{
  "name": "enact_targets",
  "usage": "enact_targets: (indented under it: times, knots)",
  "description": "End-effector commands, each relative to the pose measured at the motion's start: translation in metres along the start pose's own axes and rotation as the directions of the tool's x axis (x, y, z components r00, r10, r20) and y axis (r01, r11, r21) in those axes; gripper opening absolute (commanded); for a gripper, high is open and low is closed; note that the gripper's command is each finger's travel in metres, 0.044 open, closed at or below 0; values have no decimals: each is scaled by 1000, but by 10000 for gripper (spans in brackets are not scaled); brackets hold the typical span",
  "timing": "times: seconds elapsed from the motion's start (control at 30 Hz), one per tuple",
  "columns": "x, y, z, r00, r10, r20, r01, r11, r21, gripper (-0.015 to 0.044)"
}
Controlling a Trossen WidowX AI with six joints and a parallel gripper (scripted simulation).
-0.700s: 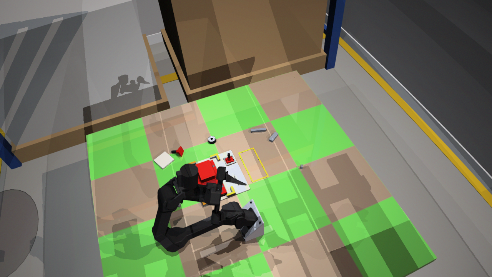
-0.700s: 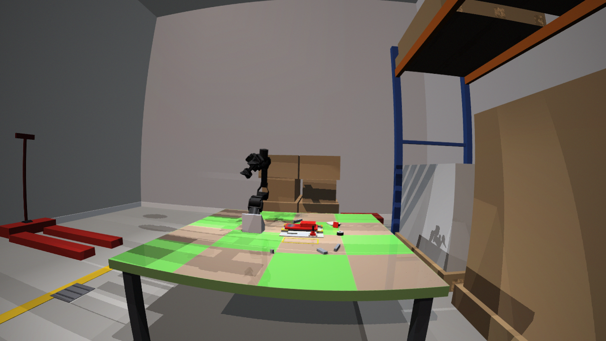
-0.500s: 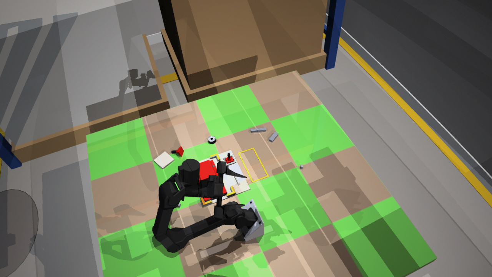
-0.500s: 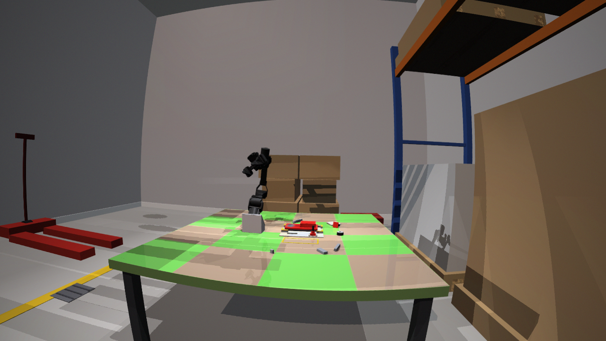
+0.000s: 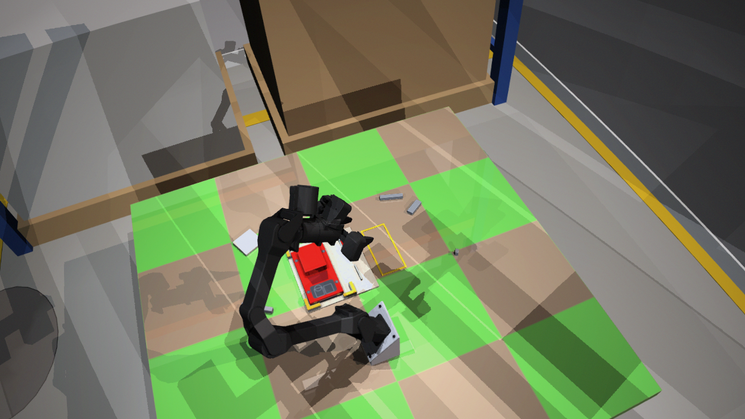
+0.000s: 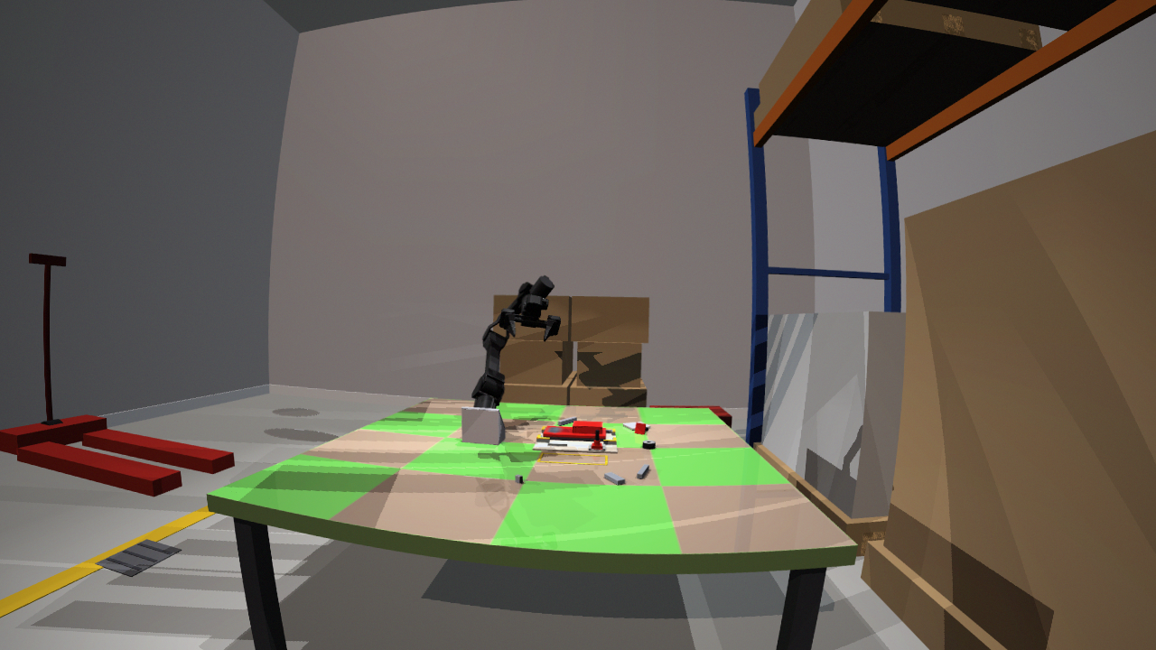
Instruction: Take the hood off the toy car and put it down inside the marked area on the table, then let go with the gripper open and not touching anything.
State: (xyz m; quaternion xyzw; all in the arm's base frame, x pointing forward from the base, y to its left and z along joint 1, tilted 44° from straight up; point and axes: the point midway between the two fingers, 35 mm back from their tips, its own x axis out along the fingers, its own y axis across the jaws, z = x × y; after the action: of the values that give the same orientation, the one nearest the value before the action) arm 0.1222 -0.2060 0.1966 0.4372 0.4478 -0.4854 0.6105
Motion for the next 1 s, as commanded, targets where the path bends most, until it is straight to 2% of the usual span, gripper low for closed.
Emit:
enact_targets:
  times: [0.0,0.13,0.27,0.53,0.97]
  knots:
    - [21,63,-16,976,125,-177,-172,944,-282,440]
    - [38,115,-43,915,187,-357,-348,813,-467,440]
    - [53,161,-81,822,204,-533,-526,630,-571,440]
    - [68,219,-168,602,144,-785,-786,278,-552,440]
    - [69,223,-176,582,136,-802,-803,251,-540,440]
